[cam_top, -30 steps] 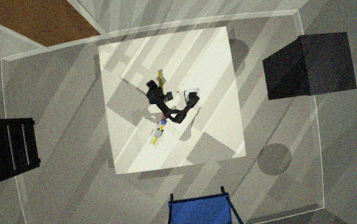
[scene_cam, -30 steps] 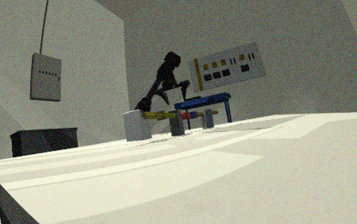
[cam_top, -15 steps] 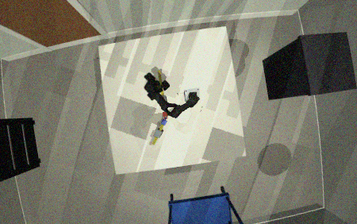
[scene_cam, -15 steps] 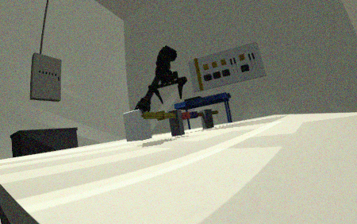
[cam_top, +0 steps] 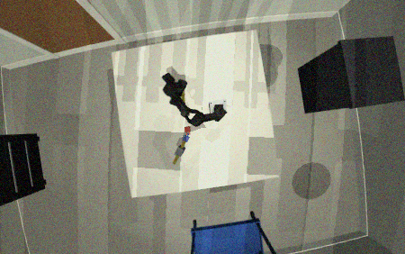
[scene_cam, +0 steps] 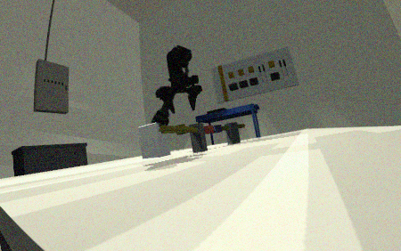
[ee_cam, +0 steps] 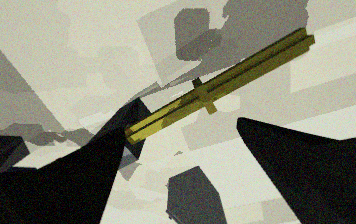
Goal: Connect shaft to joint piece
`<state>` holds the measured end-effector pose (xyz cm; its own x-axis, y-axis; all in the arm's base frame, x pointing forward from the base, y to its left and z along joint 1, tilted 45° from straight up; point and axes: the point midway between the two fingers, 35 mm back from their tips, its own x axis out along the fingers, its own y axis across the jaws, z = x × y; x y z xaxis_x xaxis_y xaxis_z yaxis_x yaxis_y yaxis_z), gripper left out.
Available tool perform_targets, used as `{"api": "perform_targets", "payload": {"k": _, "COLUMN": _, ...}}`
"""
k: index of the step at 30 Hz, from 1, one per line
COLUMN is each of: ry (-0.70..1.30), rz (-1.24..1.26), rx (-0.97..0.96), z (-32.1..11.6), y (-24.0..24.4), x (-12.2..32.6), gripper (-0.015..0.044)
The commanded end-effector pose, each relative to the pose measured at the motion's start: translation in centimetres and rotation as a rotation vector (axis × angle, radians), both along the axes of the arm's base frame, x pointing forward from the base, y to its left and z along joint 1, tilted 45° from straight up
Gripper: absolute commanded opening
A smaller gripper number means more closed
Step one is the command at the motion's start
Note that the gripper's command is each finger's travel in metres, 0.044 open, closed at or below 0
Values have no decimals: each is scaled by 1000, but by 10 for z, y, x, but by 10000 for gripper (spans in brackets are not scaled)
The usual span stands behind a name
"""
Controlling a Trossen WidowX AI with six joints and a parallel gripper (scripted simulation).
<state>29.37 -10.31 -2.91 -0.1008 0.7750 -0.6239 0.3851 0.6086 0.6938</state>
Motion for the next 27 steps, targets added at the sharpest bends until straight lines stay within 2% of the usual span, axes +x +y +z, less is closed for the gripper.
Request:
{"api": "perform_targets", "payload": {"k": 1, "ry": -114, "rz": 93, "rx": -22, "z": -16, "y": -16, "x": 1, "gripper": 440}}
{"api": "perform_targets", "payload": {"k": 13, "ry": -382, "rz": 340, "rx": -72, "z": -56, "y": -56, "x": -1, "gripper": 440}}
{"api": "perform_targets", "payload": {"k": 21, "ry": -382, "rz": 340, "rx": -73, "z": -57, "y": -56, "x": -1, "gripper": 440}}
{"api": "perform_targets", "payload": {"k": 27, "ry": -250, "rz": 217, "rx": -93, "z": -63, "y": -51, "x": -1, "gripper": 440}}
